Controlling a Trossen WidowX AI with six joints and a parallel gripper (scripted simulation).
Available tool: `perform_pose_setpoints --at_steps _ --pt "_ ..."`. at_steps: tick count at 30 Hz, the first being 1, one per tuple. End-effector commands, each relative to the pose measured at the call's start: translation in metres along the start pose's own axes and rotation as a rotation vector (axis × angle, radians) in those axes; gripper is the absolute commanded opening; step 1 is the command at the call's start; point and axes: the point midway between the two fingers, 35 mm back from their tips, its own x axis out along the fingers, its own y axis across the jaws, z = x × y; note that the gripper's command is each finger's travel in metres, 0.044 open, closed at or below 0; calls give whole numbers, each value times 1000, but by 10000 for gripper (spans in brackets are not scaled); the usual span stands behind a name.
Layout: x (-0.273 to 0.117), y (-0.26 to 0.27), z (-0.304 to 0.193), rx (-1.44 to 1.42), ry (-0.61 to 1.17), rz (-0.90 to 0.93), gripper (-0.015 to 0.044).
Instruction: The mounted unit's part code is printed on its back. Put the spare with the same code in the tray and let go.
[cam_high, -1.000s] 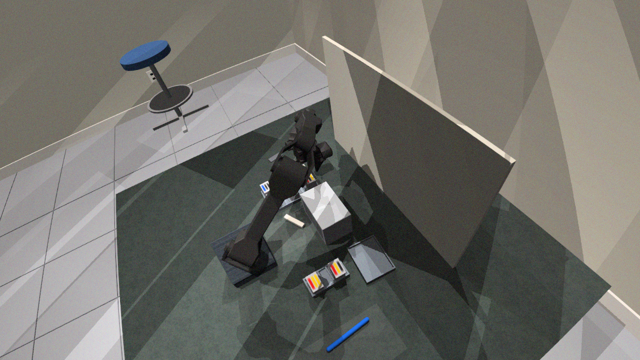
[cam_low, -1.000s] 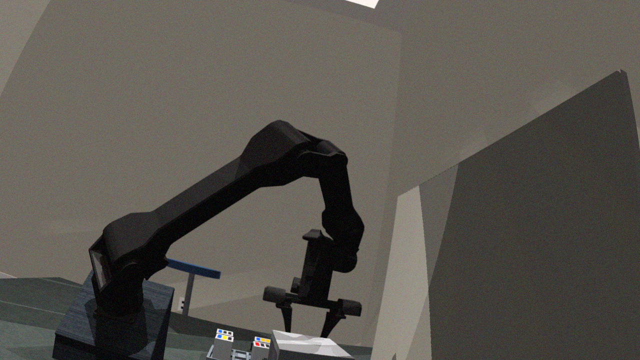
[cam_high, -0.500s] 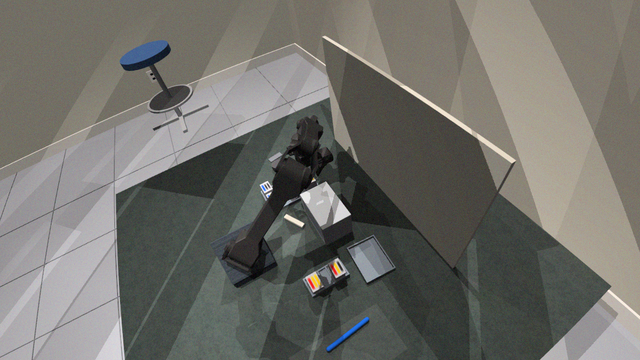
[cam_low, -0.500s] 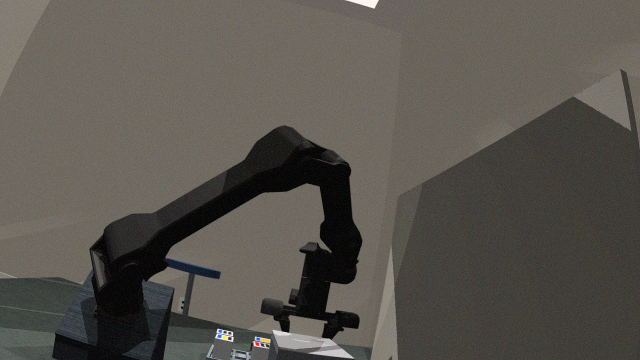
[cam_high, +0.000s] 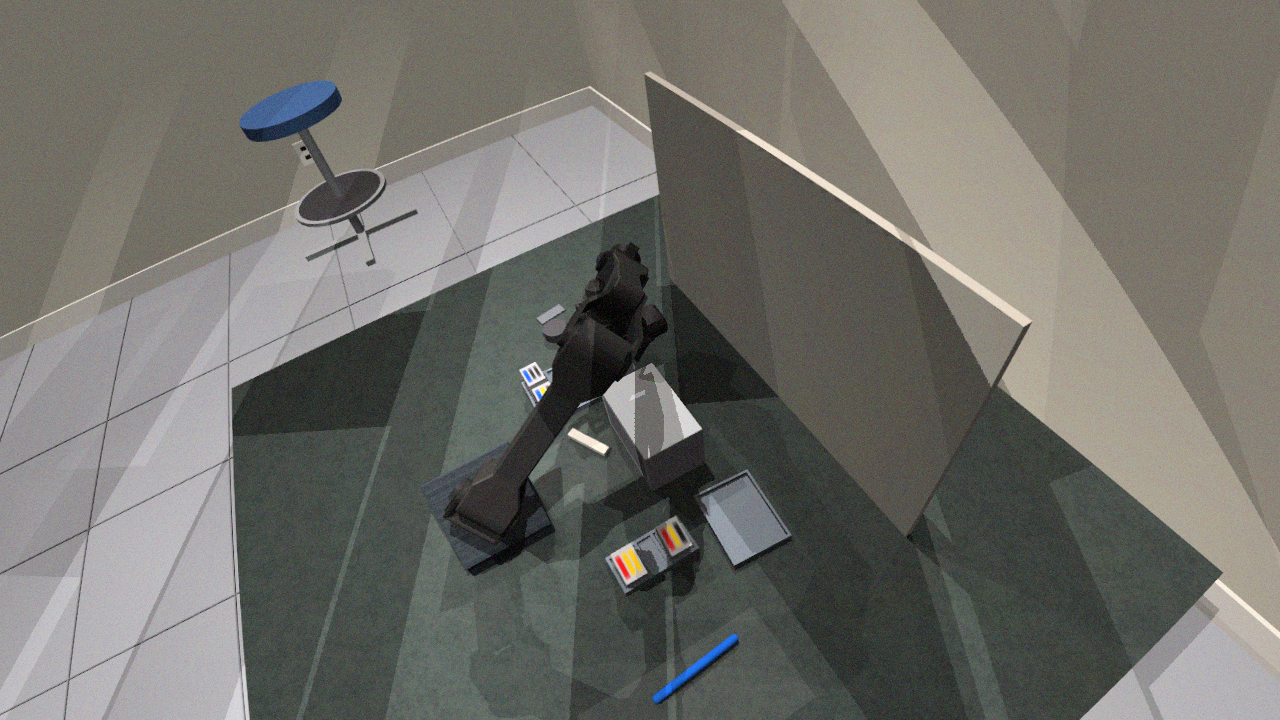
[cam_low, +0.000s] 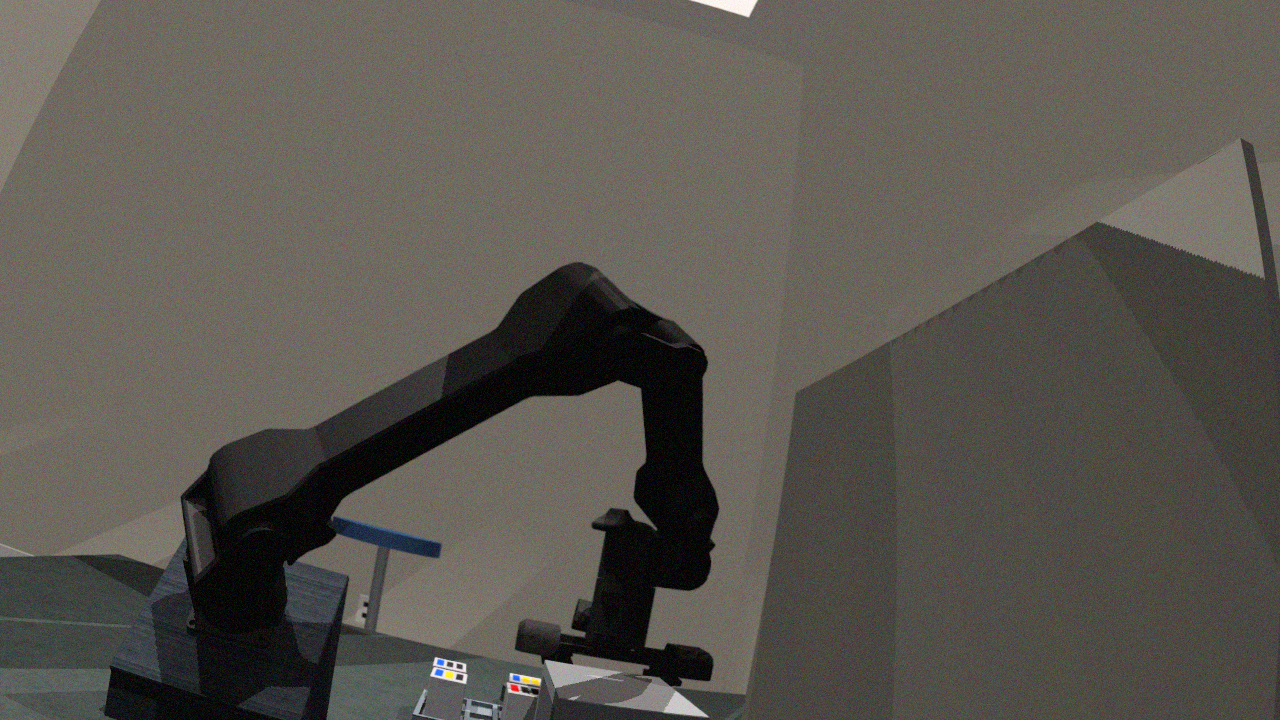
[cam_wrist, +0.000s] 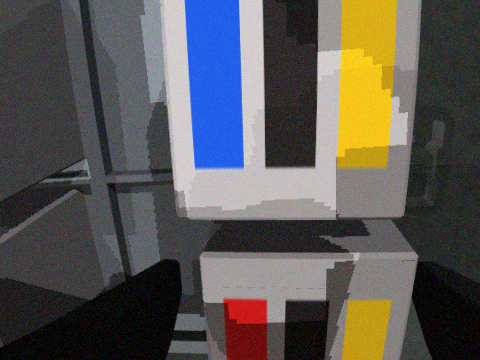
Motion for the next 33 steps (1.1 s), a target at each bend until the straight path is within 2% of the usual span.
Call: perform_pose_setpoints --at_steps 1,2,7,14,19,27,33 --pt "4 1 0 -5 4 -3 300" --pt "4 1 0 -5 4 -3 300" --pt "2 0 0 0 1 2 169" --pt "2 0 0 0 1 2 122" --pt "2 0 0 0 1 2 0" --pt "1 0 0 0 1 1 0" --pt "-41 -1 2 -4 -1 -1 0"
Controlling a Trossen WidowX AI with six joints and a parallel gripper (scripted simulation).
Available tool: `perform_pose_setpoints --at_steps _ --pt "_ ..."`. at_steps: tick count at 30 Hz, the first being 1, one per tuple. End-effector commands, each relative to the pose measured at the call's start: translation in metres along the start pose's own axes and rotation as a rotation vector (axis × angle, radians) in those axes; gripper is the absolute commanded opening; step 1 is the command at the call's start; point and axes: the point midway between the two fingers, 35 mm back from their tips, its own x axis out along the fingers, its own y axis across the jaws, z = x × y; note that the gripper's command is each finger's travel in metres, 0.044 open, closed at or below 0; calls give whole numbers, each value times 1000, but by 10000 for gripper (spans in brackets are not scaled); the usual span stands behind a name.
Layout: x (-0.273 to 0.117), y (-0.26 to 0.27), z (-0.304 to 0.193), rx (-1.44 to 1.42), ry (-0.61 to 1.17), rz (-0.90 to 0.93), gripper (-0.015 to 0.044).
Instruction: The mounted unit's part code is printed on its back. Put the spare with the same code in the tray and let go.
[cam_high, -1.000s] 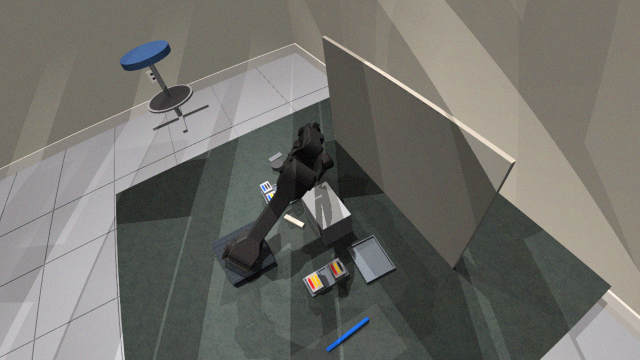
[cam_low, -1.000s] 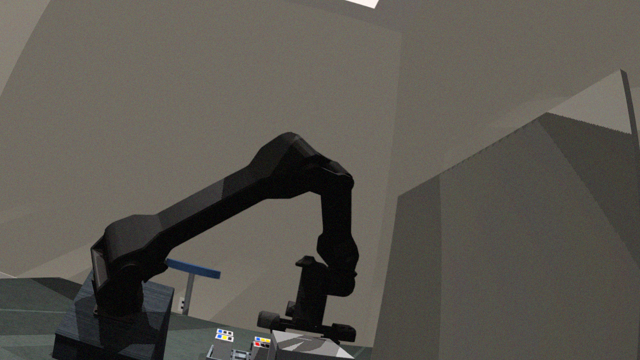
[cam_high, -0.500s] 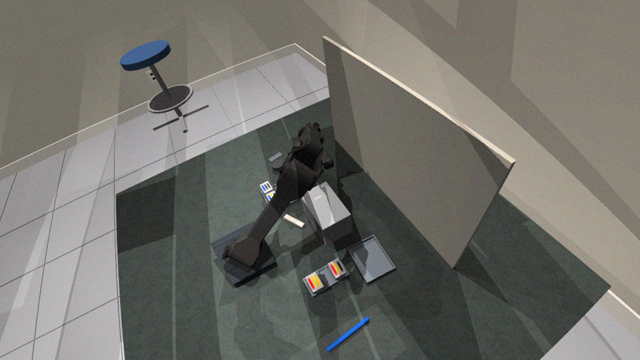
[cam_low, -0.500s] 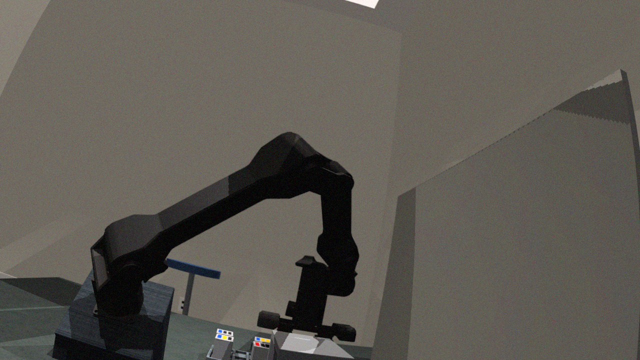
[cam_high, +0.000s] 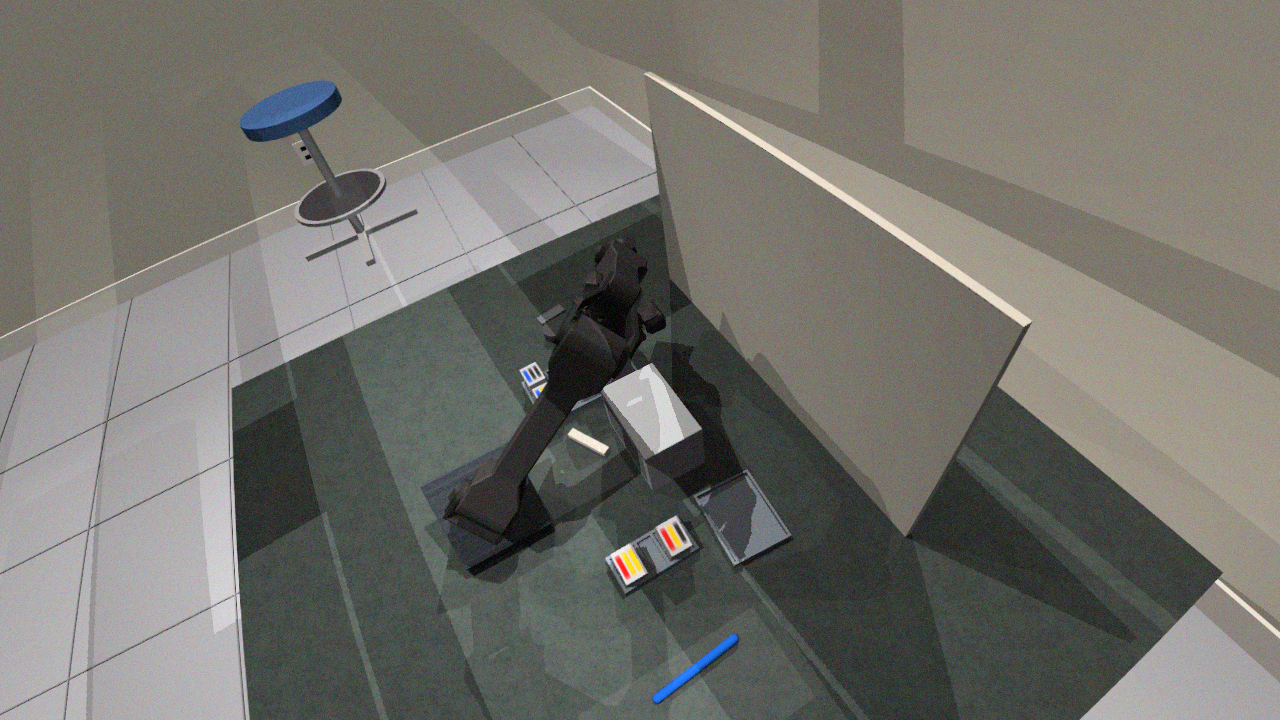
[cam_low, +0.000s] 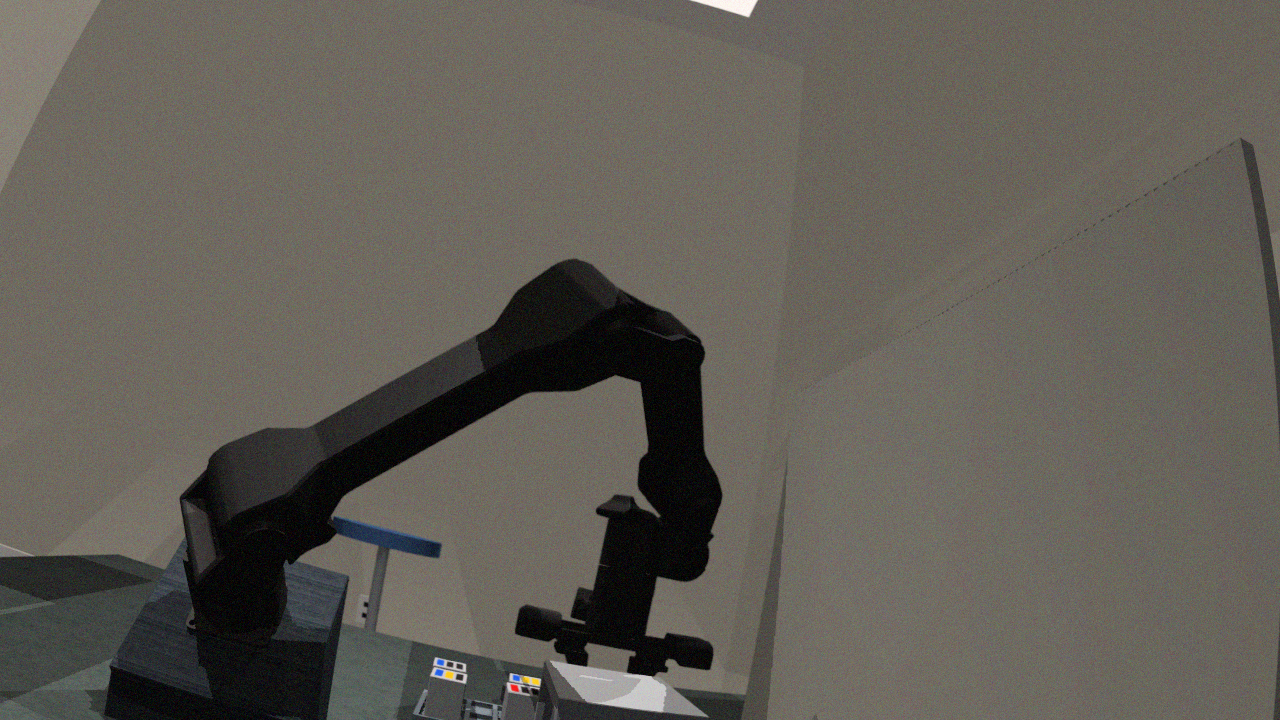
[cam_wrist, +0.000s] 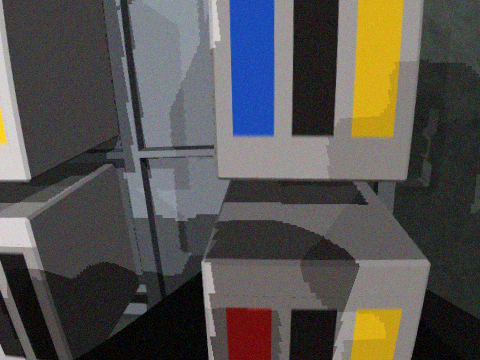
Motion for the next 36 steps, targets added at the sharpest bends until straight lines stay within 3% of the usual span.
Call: perform_pose_setpoints --at_steps 1,5,11,28,36 --pt "-35 -3 3 6 -19 -22 0" --pt "-62 0 2 4 -18 -23 0" --pt "-62 -1 4 -1 -17 -31 0" --pt "-134 1 10 3 -21 -23 0" --pt "-140 -13 -15 -1 -31 -23 0"
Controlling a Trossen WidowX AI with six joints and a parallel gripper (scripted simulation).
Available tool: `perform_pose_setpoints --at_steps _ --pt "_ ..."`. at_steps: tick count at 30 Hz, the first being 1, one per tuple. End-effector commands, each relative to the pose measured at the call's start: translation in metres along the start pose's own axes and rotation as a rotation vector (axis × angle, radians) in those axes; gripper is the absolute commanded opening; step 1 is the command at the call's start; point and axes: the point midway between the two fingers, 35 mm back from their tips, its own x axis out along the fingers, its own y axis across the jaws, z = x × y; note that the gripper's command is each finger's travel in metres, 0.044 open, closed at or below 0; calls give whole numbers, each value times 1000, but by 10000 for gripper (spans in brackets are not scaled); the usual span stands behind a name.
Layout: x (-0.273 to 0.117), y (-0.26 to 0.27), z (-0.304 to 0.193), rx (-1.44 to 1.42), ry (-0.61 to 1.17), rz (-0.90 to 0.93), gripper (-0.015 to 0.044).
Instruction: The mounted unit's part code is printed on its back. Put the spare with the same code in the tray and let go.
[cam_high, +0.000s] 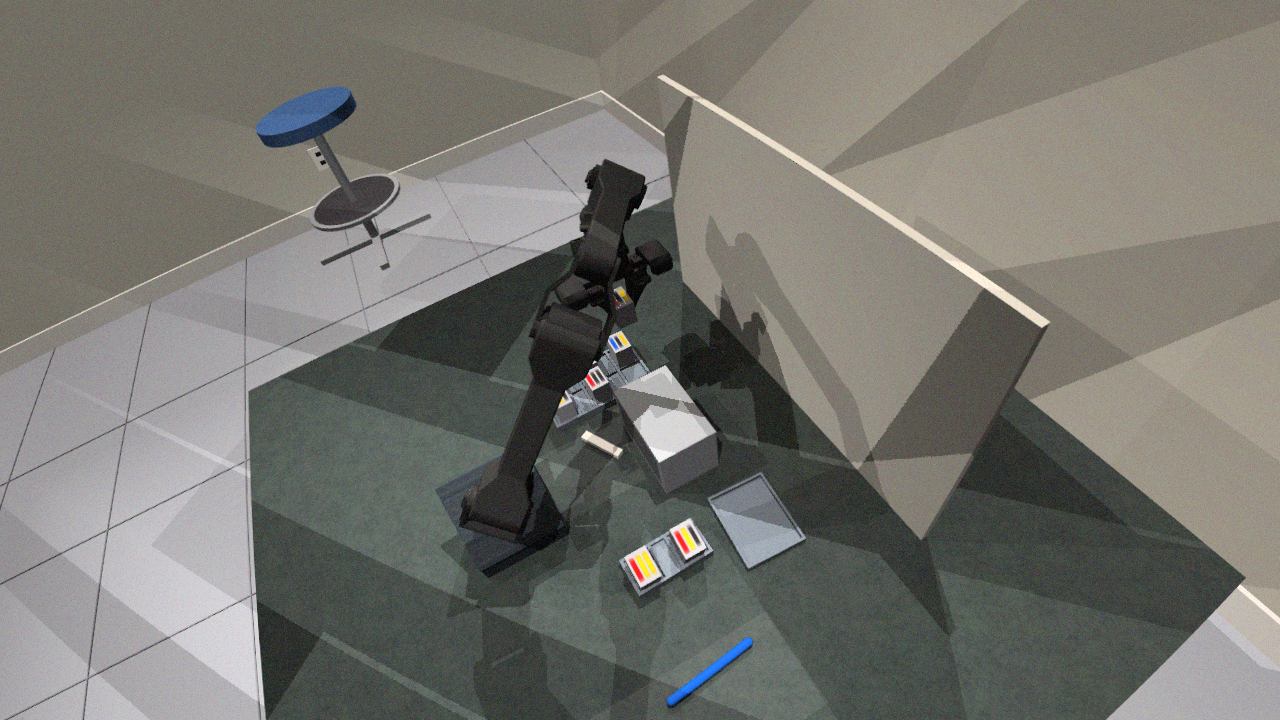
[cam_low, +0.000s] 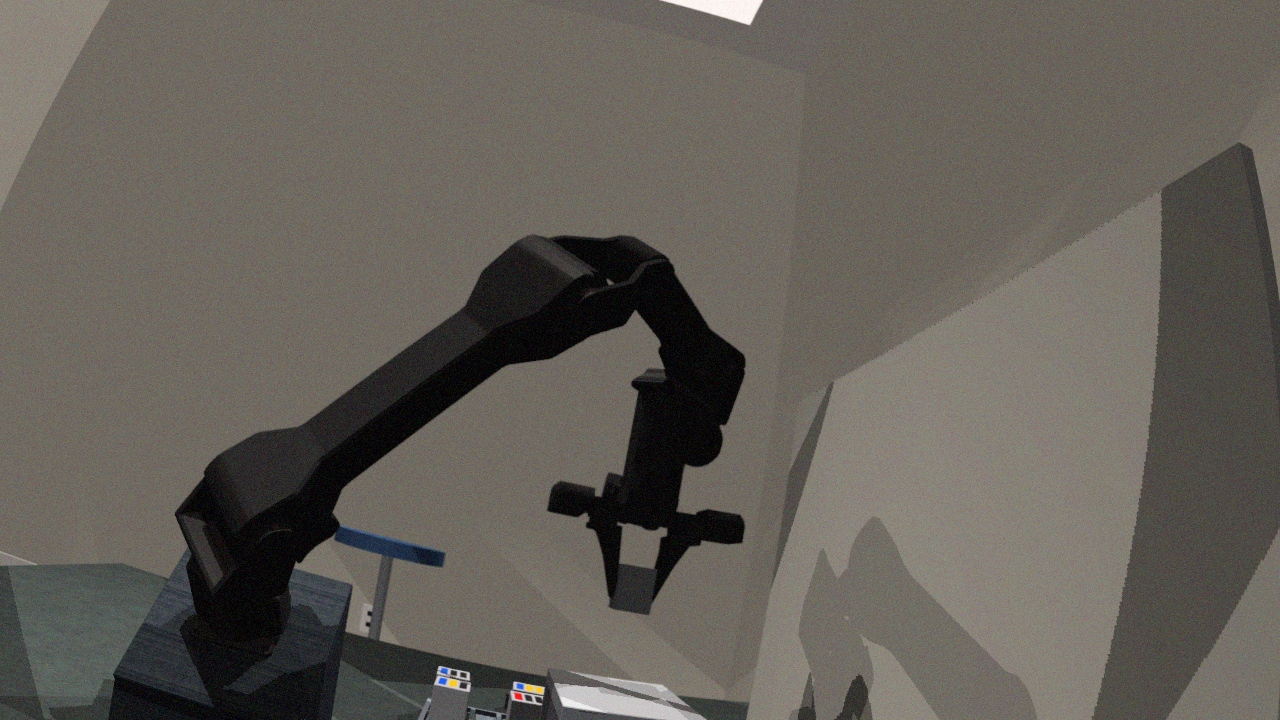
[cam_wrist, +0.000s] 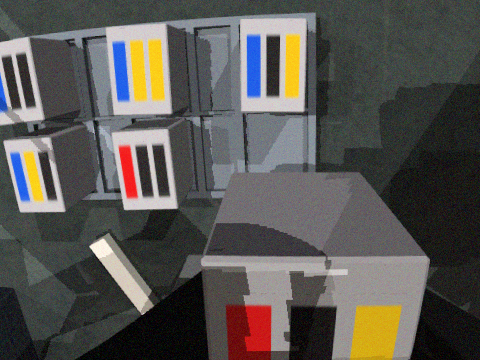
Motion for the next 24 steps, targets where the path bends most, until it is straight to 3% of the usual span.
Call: perform_pose_setpoints --at_steps 1,24 --pt "-6 -14 -25 6 -14 -3 0" --pt "-12 -59 -205 -3 -30 -18 0"
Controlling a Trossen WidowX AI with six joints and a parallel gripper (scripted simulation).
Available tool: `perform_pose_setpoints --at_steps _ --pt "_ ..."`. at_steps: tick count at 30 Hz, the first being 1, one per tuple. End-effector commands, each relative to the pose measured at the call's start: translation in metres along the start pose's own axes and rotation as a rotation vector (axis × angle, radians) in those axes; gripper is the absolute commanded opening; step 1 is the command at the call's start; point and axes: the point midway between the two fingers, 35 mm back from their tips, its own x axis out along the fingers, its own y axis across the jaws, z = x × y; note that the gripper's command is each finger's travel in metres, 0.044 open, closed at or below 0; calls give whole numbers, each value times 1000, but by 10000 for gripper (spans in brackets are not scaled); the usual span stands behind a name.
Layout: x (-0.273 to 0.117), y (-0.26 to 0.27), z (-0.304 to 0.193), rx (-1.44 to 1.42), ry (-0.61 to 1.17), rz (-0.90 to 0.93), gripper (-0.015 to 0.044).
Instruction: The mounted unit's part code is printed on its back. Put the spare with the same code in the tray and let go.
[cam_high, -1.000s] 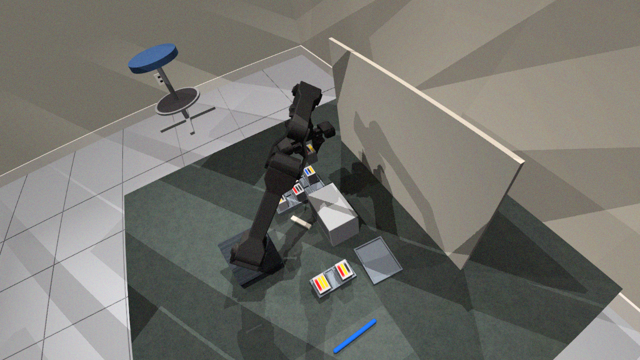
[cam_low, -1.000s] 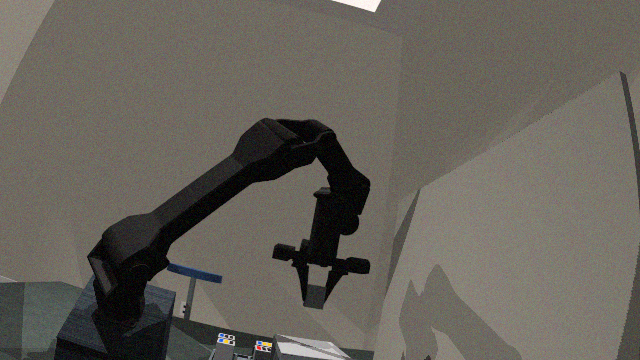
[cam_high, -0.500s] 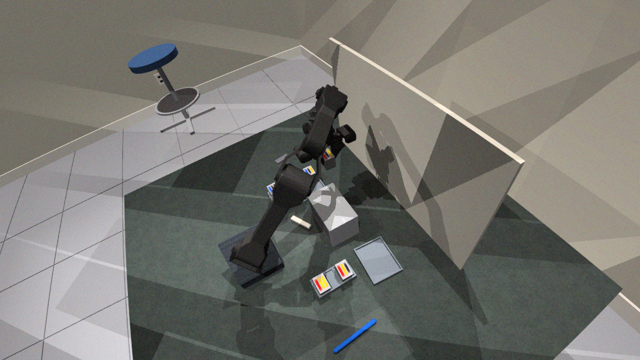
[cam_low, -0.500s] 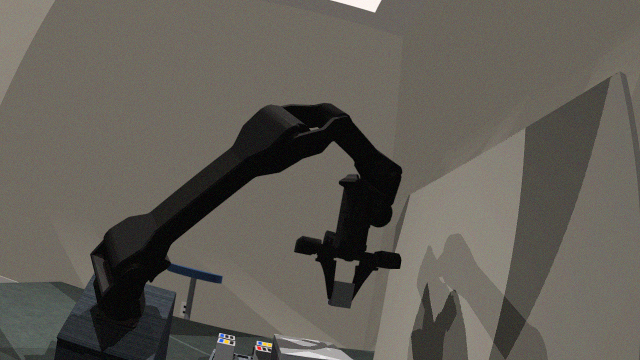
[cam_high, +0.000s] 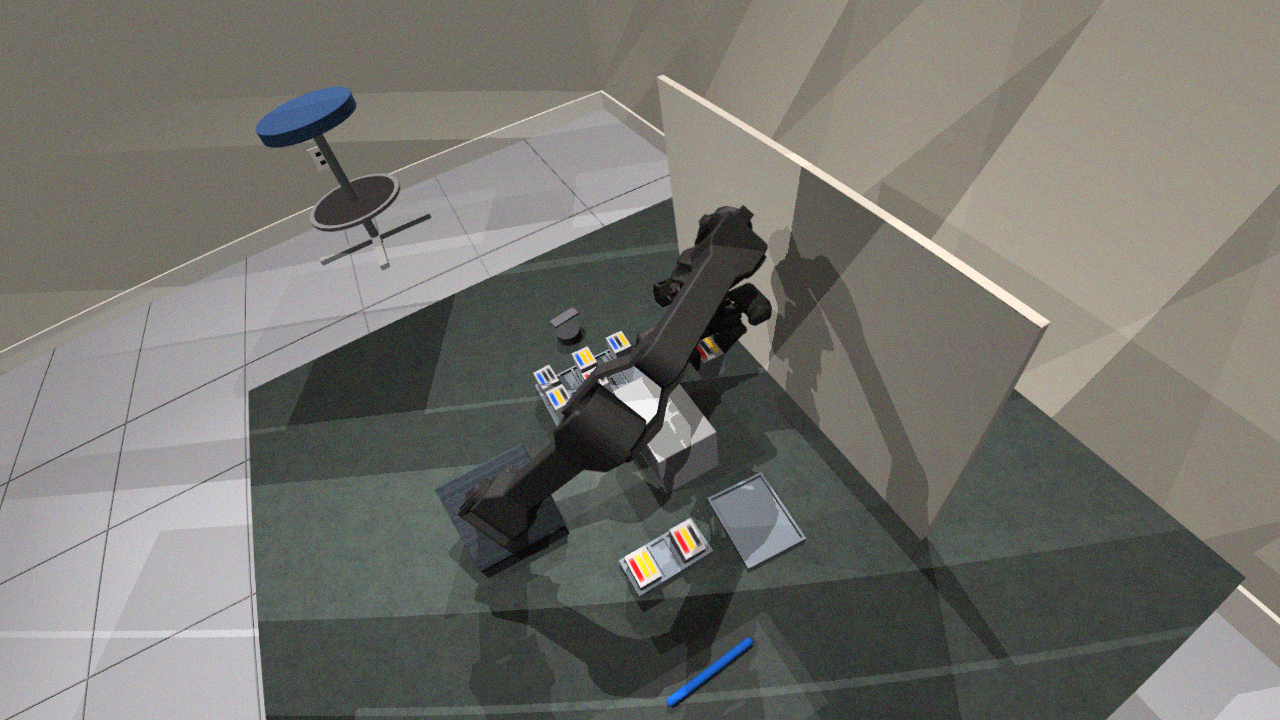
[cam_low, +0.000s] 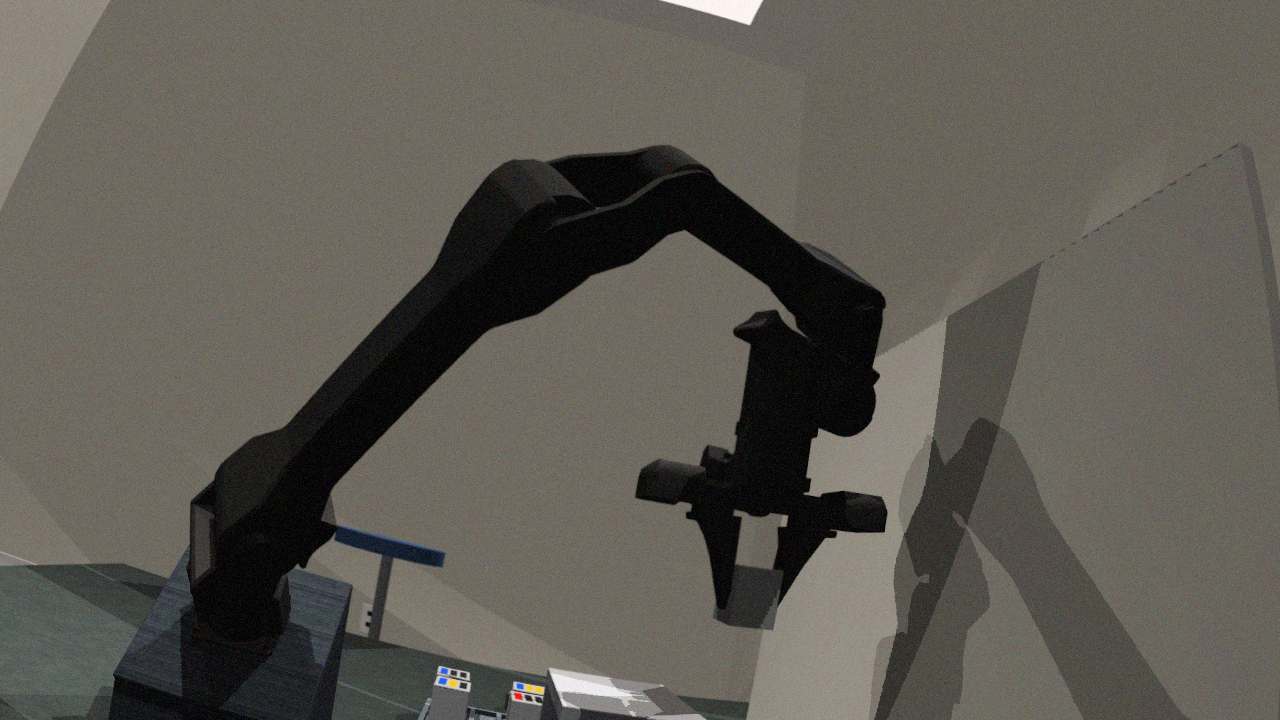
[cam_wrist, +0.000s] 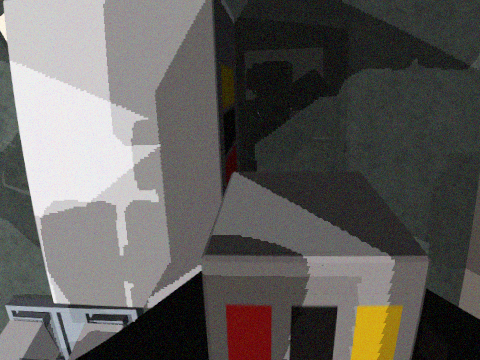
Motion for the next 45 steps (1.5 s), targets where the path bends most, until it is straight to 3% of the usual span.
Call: perform_pose_setpoints --at_steps 1,20,45 --pt "-3 0 -30 -2 6 -12 0" --pt "0 31 -175 6 69 -5 0" --pt "17 27 -177 8 64 -4 0"
